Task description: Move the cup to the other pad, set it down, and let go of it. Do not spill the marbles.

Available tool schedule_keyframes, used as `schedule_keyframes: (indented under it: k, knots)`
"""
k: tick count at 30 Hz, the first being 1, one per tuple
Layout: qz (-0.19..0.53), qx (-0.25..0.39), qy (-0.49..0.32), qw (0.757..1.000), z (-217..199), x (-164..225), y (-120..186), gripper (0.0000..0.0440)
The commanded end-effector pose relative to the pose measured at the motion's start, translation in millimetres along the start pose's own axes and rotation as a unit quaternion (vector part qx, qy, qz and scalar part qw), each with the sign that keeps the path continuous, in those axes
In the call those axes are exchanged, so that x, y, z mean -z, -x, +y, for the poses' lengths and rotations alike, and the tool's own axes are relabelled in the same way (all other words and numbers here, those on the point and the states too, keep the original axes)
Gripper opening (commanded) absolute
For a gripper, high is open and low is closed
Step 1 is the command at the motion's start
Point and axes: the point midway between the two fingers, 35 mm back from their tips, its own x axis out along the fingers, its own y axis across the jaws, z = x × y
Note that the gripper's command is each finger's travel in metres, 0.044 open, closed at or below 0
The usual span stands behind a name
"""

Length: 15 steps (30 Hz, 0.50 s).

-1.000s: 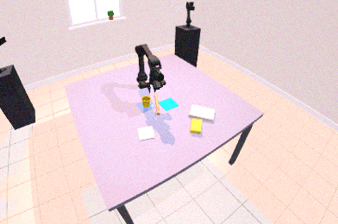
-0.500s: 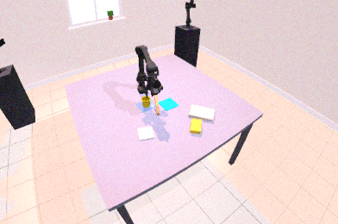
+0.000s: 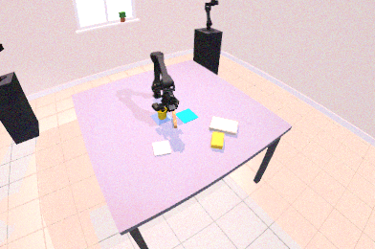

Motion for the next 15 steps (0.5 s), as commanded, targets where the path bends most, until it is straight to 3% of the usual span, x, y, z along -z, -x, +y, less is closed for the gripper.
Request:
schedule_keyframes:
  k: [1, 3, 15]
  knots:
    - [0.0, -0.003, 0.018, 1.0, -0.3, -0.4, -4.0, 0.0044]
    - [-0.001, -0.003, 0.028, 1.0, -0.9, -1.7, -3.7, 0.0009]
    - [-0.029, -0.006, 0.06, 0.998, -2.8, -16.0, 20.4, 0.0025]
